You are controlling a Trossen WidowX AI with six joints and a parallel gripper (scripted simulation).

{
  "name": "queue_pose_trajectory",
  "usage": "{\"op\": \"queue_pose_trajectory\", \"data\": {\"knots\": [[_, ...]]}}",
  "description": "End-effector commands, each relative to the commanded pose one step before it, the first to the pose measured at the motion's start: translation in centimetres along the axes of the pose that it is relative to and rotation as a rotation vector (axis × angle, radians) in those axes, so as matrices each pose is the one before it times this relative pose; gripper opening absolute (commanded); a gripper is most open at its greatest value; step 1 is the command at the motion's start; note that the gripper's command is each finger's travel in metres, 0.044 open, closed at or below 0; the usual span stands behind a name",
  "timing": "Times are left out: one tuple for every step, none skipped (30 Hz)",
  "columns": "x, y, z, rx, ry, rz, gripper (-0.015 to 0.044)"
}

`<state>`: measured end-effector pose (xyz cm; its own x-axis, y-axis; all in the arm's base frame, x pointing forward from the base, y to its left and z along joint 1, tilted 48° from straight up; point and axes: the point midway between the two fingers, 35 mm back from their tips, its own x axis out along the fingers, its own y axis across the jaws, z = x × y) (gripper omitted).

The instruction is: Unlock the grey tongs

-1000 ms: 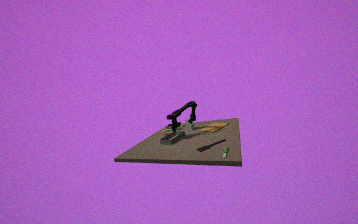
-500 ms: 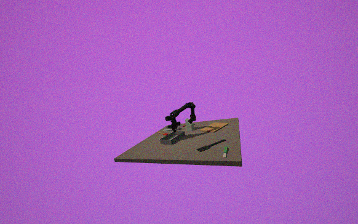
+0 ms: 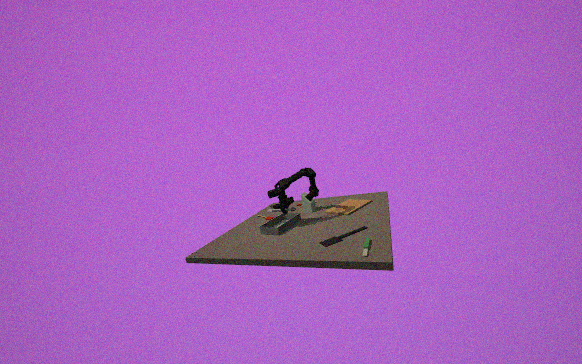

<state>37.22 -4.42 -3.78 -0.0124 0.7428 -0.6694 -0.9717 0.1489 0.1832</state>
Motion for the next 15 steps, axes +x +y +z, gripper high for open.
{"op": "queue_pose_trajectory", "data": {"knots": [[-0.141, -0.169, 0.007, -0.0043, 0.00594, 0.00636, -0.0150], [0.000, 0.000, 0.000, 0.0000, 0.00000, 0.00000, -0.0150], [0.000, 0.000, 0.000, 0.0000, 0.00000, 0.00000, -0.0150], [0.000, 0.000, 0.000, 0.0000, 0.00000, 0.00000, -0.0150], [0.143, 0.213, 0.106, 0.0061, -0.00563, 0.00078, -0.0150], [-0.040, 0.010, 0.160, -0.0015, 0.00044, -0.00013, -0.0150], [-0.061, 0.015, 0.214, -0.0024, 0.00074, -0.00015, -0.0150], [-0.088, 0.024, 0.330, -0.0040, 0.00087, -0.00019, -0.0150], [-0.116, 0.035, 0.442, -0.0054, 0.00113, -0.00025, -0.0150], [-0.140, 0.047, 0.541, -0.0066, 0.00134, -0.00029, -0.0150], [-0.116, 0.068, 0.503, -0.0061, 0.00458, 0.00032, -0.0150], [-0.162, 0.066, 0.637, -0.0079, 0.00138, -0.00037, -0.0150], [-0.169, 0.077, 0.675, -0.0084, 0.00139, -0.00038, -0.0150], [-0.165, 0.125, 0.600, -0.0058, 0.00255, 0.00021, -0.0150], [-0.165, 0.091, 0.681, -0.0085, 0.00122, -0.00039, -0.0150]]}}
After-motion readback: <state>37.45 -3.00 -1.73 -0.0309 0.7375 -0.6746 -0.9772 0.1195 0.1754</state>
